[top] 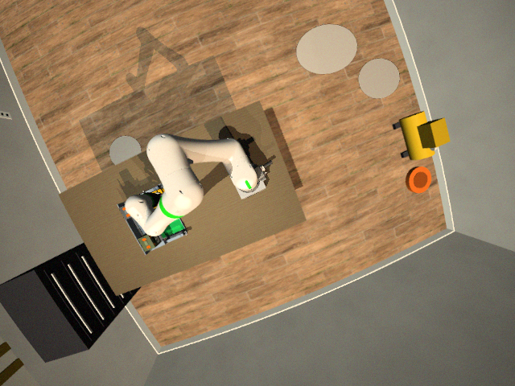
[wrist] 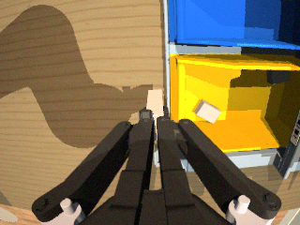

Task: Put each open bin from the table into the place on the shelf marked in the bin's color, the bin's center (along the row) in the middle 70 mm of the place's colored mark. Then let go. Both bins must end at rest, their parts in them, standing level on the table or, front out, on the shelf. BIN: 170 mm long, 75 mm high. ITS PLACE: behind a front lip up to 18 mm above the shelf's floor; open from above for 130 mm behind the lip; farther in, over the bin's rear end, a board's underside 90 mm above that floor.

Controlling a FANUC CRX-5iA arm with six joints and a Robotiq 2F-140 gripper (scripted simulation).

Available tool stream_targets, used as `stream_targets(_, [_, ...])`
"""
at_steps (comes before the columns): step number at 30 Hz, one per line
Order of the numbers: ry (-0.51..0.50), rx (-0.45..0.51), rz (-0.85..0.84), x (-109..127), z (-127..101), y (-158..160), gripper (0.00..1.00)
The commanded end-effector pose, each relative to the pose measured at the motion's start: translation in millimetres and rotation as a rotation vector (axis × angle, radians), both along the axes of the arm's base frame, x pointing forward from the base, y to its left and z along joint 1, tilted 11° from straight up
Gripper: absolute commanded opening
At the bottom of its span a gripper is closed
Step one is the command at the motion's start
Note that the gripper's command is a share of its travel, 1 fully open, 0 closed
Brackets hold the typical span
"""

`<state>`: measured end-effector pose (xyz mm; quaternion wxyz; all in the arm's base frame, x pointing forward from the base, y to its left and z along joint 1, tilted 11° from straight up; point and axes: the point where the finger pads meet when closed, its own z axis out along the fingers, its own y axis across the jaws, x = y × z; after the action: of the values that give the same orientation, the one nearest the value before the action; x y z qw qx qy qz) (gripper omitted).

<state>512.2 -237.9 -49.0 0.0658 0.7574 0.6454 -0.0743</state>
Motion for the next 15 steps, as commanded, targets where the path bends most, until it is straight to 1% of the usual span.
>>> stream_targets(1, [0.0, 0.0, 0.0, -1, 1, 0, 0.0])
stream_targets(10, [0.0, 0.0, 0.0, -1, 3, 1, 0.0])
stream_targets(15, [0.0, 0.0, 0.0, 0, 12, 3, 0.0])
